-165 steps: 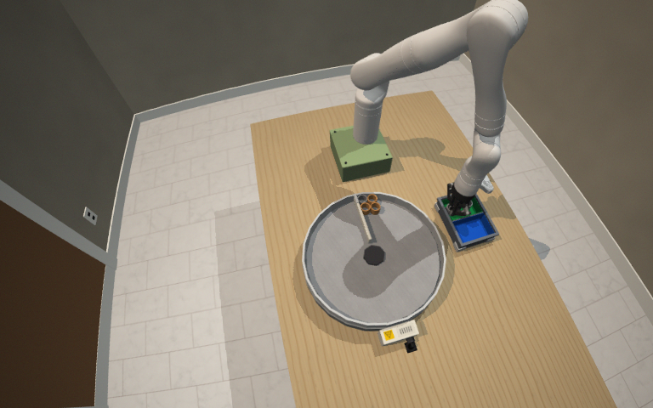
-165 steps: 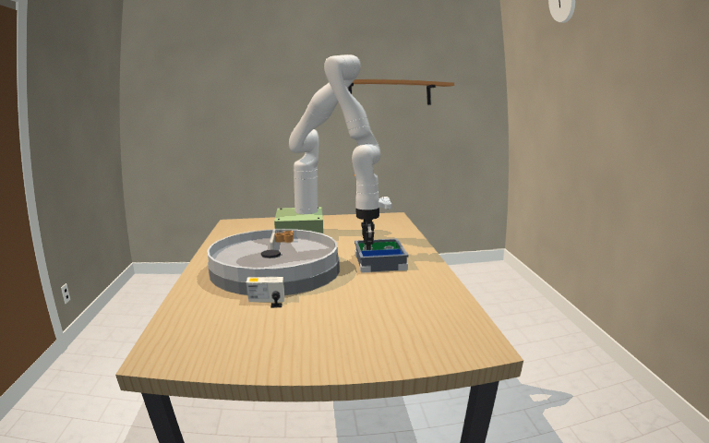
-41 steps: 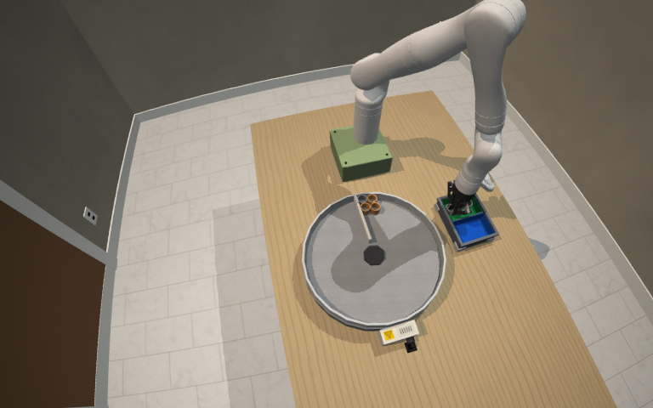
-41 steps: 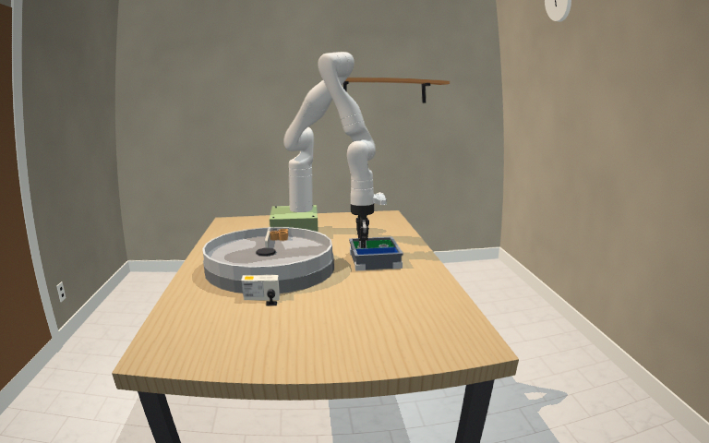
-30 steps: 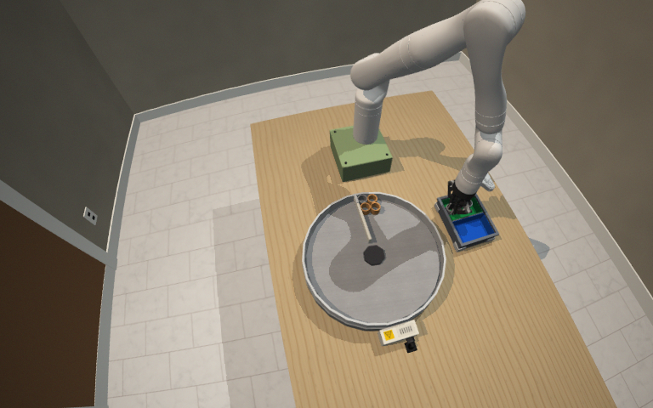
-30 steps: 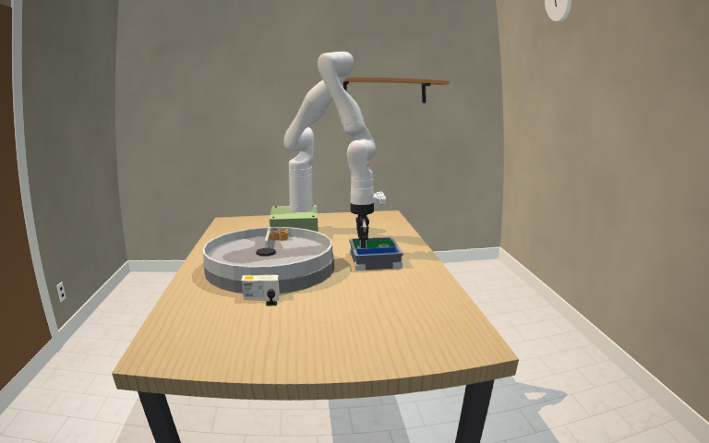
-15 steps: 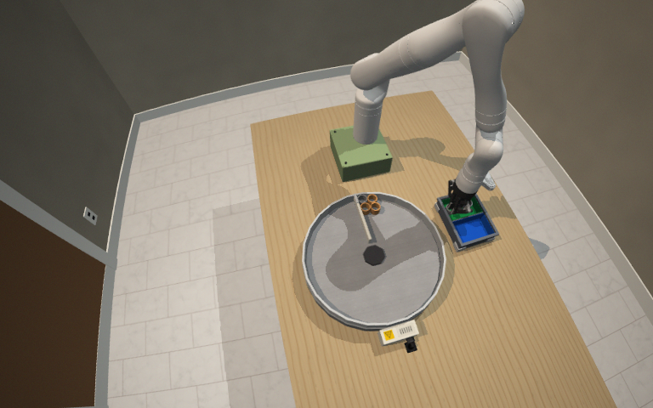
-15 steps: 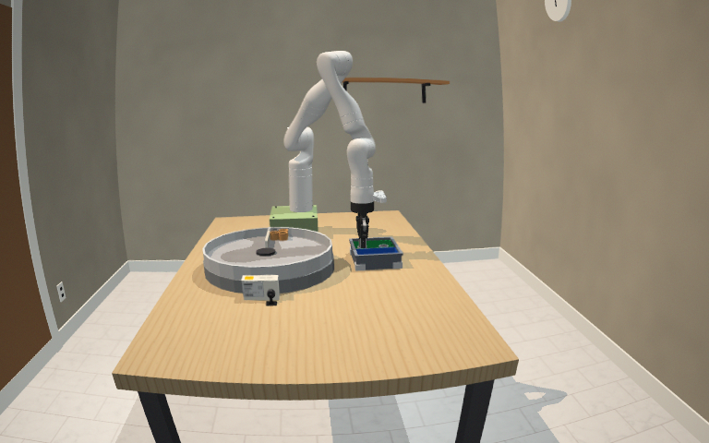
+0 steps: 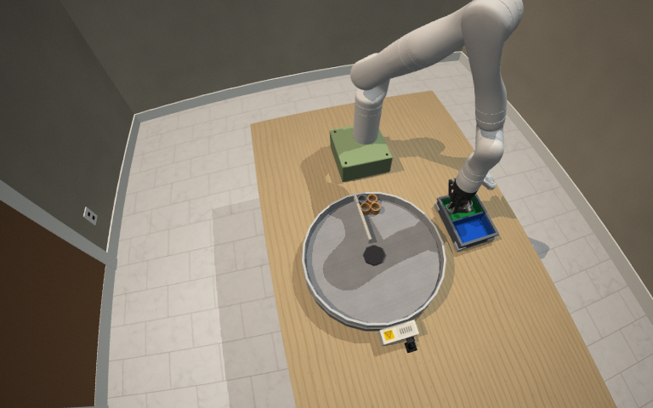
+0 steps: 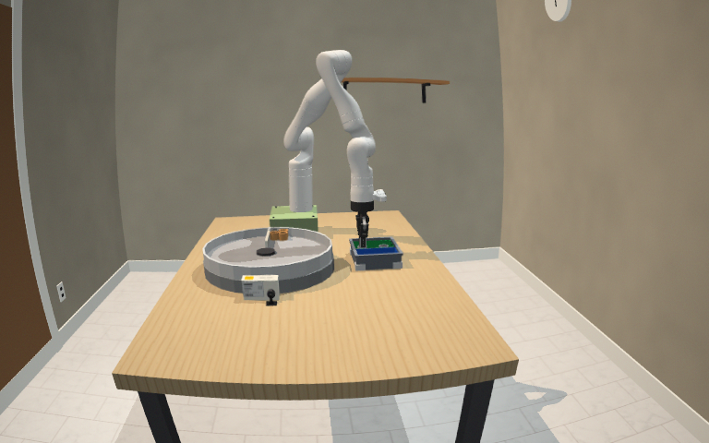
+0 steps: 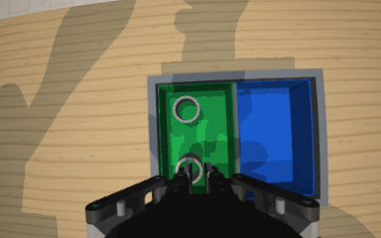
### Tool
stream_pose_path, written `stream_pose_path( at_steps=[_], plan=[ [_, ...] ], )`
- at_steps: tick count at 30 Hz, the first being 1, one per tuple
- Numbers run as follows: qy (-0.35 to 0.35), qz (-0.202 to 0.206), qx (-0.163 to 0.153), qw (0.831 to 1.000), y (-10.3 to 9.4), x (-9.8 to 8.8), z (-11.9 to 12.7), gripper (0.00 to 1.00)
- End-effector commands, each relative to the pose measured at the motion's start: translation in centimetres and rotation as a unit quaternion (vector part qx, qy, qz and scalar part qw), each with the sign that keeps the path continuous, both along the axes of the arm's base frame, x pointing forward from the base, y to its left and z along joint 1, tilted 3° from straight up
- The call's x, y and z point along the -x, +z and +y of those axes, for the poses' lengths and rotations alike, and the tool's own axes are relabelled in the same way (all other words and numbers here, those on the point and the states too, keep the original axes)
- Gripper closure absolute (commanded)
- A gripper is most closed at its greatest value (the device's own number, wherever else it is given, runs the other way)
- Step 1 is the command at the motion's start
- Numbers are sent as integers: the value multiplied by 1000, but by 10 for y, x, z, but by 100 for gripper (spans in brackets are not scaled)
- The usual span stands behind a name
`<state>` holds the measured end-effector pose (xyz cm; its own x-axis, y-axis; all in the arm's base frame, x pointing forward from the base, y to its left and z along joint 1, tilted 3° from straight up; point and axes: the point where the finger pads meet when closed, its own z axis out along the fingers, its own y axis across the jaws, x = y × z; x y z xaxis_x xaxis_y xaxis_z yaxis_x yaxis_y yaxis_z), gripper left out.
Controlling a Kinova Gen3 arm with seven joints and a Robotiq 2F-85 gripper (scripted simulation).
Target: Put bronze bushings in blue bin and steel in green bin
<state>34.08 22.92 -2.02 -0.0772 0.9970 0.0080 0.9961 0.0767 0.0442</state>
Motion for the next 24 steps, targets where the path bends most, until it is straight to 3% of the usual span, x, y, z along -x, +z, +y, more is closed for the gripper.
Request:
stream_pose_path(
  at_steps=[1, 24],
  plan=[
    [0, -2, -1, 1000, 3, -1, 0, 84],
    [0, -2, -1, 1000, 9, -1, 0, 84]
  ],
)
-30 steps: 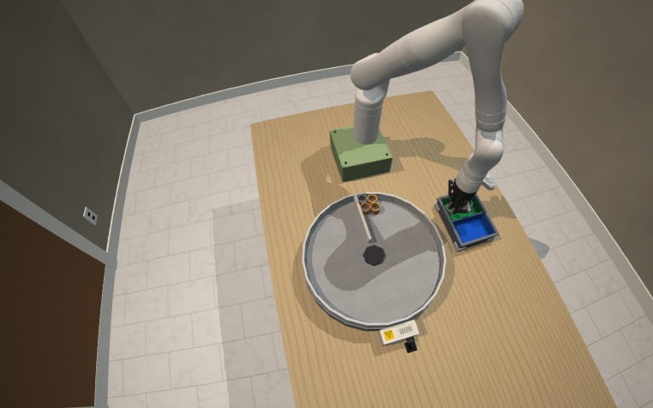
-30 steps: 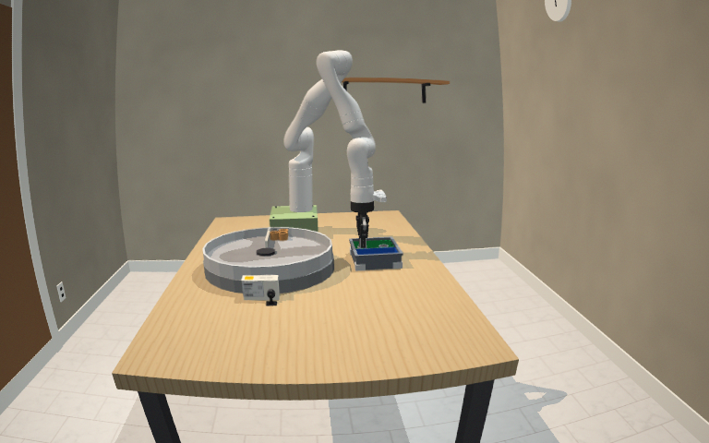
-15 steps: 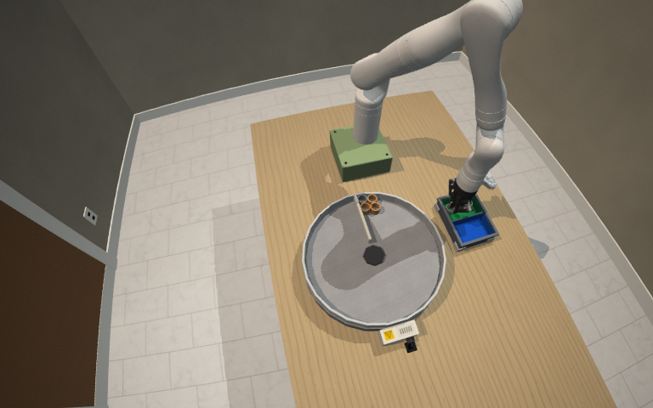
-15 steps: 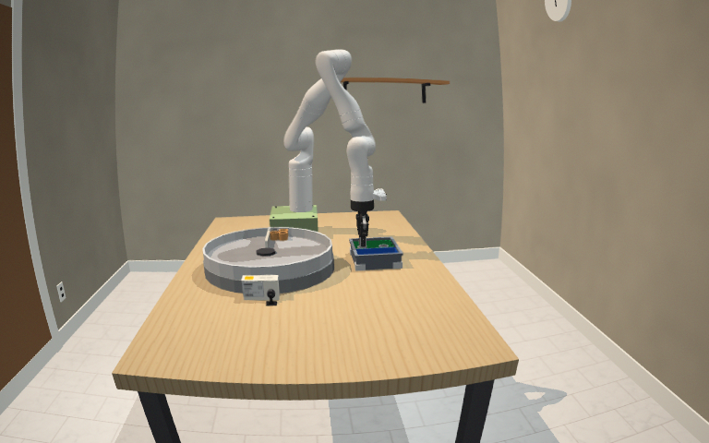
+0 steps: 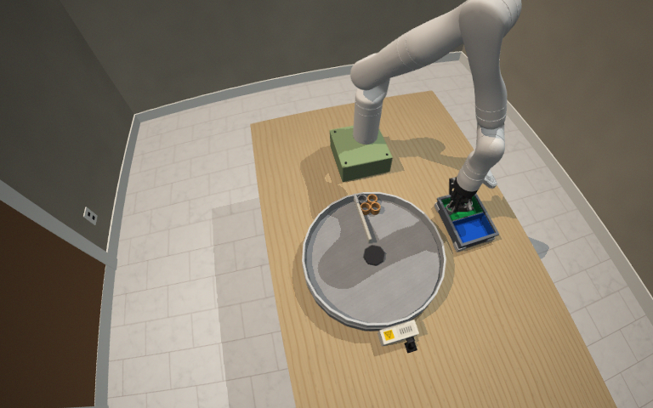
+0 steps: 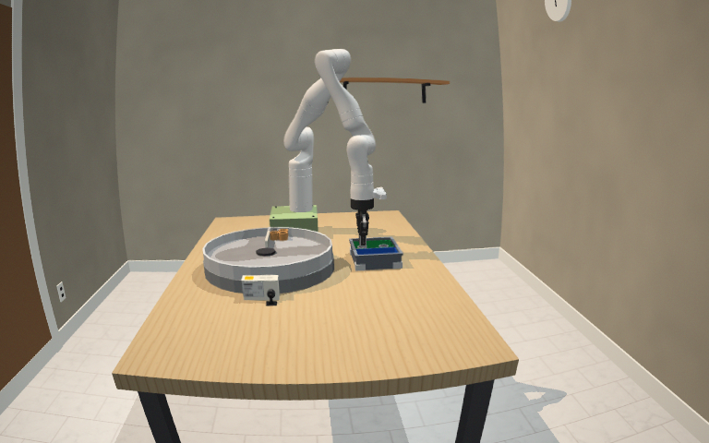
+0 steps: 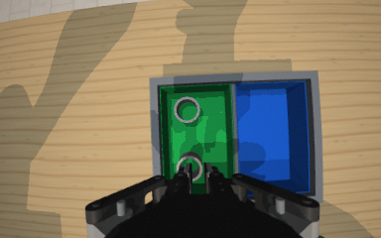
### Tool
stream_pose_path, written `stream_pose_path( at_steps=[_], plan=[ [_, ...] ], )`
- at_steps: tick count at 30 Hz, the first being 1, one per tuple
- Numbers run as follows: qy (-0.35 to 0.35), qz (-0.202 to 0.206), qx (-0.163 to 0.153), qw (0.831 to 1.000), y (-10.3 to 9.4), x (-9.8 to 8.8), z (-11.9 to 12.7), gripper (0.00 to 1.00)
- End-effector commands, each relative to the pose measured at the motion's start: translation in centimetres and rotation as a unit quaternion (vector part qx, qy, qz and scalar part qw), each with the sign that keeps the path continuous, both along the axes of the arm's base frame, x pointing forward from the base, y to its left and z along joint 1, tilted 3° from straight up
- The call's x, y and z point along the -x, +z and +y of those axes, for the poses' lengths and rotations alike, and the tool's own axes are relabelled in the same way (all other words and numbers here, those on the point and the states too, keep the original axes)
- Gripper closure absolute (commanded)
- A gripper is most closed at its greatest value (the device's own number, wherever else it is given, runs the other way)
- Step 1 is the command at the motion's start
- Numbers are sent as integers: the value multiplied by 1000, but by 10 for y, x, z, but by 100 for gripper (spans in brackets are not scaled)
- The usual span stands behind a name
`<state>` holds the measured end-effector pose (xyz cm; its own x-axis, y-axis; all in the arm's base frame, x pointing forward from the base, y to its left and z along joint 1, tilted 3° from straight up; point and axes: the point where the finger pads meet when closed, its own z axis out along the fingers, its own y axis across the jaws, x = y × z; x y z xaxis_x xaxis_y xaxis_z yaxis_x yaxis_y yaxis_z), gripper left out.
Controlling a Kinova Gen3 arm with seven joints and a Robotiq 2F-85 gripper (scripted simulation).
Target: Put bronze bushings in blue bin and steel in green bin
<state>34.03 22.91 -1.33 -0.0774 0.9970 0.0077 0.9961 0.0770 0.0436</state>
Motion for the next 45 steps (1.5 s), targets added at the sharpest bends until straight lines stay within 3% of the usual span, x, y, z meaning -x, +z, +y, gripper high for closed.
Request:
stream_pose_path(
  at_steps=[1, 7, 12, 15, 17, 19, 22, 45],
  plan=[
    [0, -2, -1, 1000, 2, -1, 0, 84],
    [0, -2, -1, 1000, 2, -1, 0, 84],
    [0, -2, -1, 1000, 51, 1, 0, 84],
    [0, -2, -1, 1000, 51, 1, 0, 84],
    [0, -2, -1, 1000, 71, 2, 0, 84],
    [0, -2, -1, 1000, 71, 2, 0, 84],
    [0, -2, -1, 1000, 101, 3, -1, 84],
    [0, -1, -1, 1000, 100, 4, -1, 84]
  ],
)
